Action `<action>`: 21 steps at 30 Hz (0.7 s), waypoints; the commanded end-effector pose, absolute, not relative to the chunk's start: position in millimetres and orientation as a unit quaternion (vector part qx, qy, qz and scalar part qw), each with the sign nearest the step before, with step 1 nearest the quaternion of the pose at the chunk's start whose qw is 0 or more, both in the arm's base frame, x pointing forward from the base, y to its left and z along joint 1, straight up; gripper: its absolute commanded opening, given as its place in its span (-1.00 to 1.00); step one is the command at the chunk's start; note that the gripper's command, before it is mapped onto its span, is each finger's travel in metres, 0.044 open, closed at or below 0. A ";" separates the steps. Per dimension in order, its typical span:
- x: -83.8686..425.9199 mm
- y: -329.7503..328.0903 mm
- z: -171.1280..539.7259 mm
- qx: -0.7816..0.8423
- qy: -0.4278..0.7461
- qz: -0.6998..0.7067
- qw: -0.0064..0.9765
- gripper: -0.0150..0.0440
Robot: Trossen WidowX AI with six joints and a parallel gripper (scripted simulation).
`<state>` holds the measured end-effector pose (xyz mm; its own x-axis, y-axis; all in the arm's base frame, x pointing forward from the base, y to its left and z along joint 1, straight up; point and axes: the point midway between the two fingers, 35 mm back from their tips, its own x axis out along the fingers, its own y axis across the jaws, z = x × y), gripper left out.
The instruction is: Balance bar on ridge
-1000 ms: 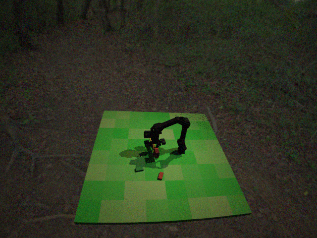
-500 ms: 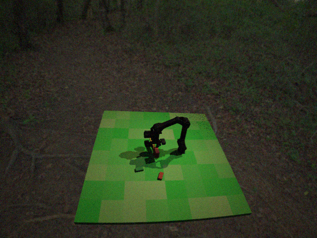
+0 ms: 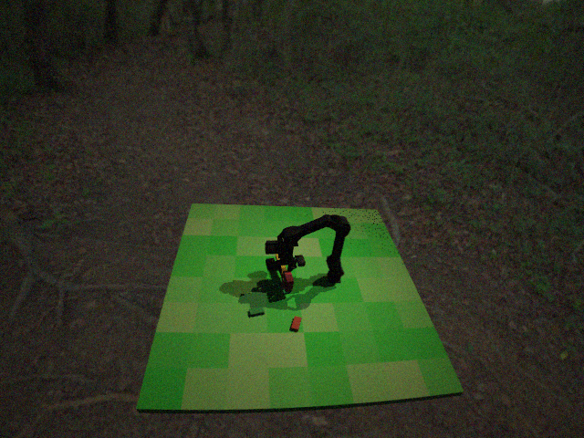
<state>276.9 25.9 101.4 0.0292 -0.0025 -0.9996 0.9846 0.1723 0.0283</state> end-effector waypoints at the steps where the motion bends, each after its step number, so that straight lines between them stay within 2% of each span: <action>1: 276.7 26.6 99.6 0.461 0.535 -0.446 0.550 -0.49; 21: 276.6 26.5 97.9 0.461 0.535 -0.446 0.550 -0.49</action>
